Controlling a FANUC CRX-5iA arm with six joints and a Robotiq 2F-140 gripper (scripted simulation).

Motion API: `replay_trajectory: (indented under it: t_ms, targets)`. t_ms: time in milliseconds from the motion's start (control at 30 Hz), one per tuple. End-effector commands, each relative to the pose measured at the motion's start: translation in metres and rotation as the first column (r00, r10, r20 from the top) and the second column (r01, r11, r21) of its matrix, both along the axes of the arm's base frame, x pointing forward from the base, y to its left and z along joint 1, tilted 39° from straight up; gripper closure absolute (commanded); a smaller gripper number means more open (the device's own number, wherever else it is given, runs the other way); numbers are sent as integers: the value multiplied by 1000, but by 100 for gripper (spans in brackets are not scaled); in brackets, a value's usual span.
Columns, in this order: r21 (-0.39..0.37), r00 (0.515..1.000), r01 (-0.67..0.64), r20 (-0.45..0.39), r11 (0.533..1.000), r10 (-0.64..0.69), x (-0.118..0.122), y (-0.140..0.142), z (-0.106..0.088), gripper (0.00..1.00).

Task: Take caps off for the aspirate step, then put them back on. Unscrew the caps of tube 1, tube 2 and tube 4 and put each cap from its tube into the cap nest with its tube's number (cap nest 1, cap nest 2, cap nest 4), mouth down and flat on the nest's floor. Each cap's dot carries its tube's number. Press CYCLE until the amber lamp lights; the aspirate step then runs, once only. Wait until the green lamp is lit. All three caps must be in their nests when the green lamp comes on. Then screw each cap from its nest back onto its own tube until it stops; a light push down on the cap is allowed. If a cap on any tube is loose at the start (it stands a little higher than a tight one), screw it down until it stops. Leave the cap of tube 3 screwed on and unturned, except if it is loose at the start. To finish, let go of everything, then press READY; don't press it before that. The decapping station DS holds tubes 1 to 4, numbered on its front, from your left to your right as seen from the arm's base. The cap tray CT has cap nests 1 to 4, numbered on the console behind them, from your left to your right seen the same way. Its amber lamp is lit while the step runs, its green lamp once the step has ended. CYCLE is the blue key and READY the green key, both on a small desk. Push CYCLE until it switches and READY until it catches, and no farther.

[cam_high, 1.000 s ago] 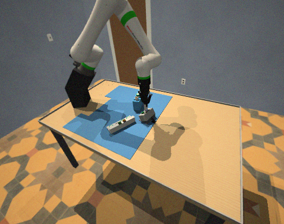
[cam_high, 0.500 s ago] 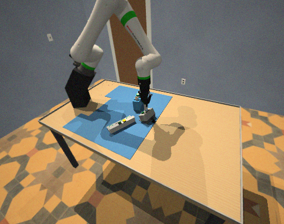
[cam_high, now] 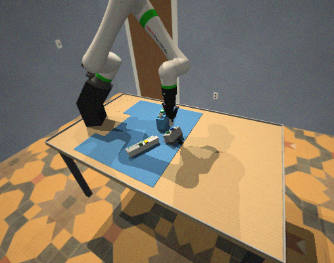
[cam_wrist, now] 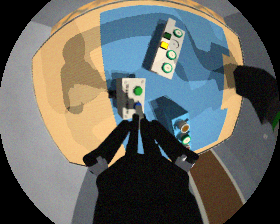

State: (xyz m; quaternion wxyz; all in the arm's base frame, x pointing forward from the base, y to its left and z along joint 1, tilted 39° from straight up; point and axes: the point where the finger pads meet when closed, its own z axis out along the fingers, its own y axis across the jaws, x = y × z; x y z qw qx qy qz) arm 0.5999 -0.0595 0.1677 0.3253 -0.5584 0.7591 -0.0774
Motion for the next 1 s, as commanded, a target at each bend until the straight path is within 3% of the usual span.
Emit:
replay_trajectory:
  t_ms: [0,167,200,267,333,367,400,500,533,567,600,633,700,767,800,900,967]
  targets:
    - [0,1000,0,0,1000,0,-2,-1,3,100]
    - [0,1000,0,0,1000,0,-2,-1,3,100]
    - [-49,998,-64,19,997,65,-5,-7,-2,0]
    - [-150,979,-187,47,971,196,-11,-20,-11,0]
    - [-150,979,-187,47,971,196,-11,-20,-11,0]
    - [-200,964,-246,56,948,262,-14,-26,-15,0]
    - [-200,964,-246,56,948,262,-14,-26,-15,0]
    - [-302,919,-354,63,885,389,-20,-39,-24,0]
    - [-302,919,-354,63,885,389,-20,-39,-24,0]
    - [-351,890,-404,61,845,451,-23,-45,-29,0]
    - [-351,890,-404,61,845,451,-23,-45,-29,0]
    - [-400,858,-449,56,799,510,-26,-52,-33,0]
    - [-400,858,-449,56,799,510,-26,-52,-33,0]
    - [-489,787,-524,35,697,616,-32,-65,-42,0]
    - [-492,783,-528,35,692,621,-32,-65,-42,0]
    - [-569,707,-581,1,582,707,-38,-77,-51,0]
    - [-576,695,-587,0,568,719,-38,-77,-51,0]
